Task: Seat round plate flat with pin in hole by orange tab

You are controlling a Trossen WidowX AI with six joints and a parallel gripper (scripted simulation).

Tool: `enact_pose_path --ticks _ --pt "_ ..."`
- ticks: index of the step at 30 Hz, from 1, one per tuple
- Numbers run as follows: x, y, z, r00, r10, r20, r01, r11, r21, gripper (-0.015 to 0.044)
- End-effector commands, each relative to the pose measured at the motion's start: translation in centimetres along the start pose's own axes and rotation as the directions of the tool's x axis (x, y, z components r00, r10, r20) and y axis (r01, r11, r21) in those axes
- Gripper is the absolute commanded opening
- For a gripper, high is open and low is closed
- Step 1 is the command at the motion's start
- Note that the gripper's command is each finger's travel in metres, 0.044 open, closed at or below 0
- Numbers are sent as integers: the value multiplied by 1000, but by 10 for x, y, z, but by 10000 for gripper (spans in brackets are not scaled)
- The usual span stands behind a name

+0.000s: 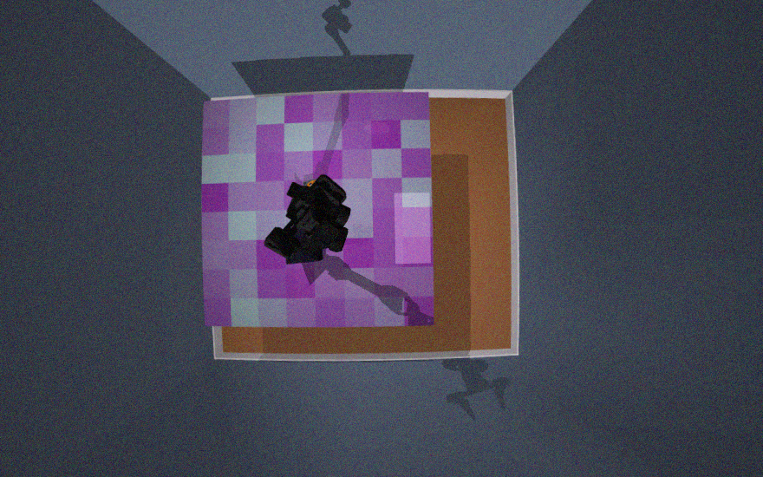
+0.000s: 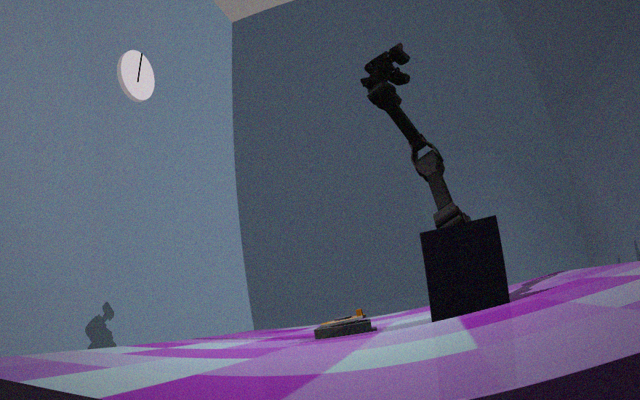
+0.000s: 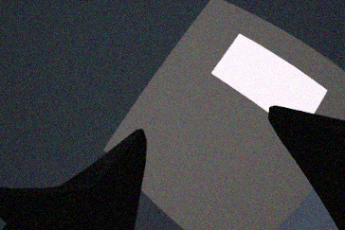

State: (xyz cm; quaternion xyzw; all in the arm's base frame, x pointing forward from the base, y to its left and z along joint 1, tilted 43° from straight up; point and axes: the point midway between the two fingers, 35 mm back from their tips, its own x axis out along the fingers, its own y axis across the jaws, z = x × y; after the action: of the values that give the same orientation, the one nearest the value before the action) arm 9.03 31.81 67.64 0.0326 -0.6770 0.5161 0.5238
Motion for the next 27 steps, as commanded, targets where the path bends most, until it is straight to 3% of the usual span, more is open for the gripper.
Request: enact_pose_path --ticks 1,4,9,15,18,22,25,27 --pt "-2 0 -7 1000 -6 -23 6 1000 16 374" --pt "-39 -4 -82 955 -63 -291 115 980 165 295" --pt "-83 -4 -139 859 -94 -503 241 941 236 164" --pt "-185 7 -222 569 -109 -815 501 832 238 6" --pt "-224 11 -238 462 -100 -881 577 789 213 0" --pt "-310 25 -263 197 -73 -978 712 696 92 0" --pt "-356 34 -269 46 -51 -998 760 650 1 0" --pt "-404 44 -270 -112 -24 -993 788 606 -104 0"
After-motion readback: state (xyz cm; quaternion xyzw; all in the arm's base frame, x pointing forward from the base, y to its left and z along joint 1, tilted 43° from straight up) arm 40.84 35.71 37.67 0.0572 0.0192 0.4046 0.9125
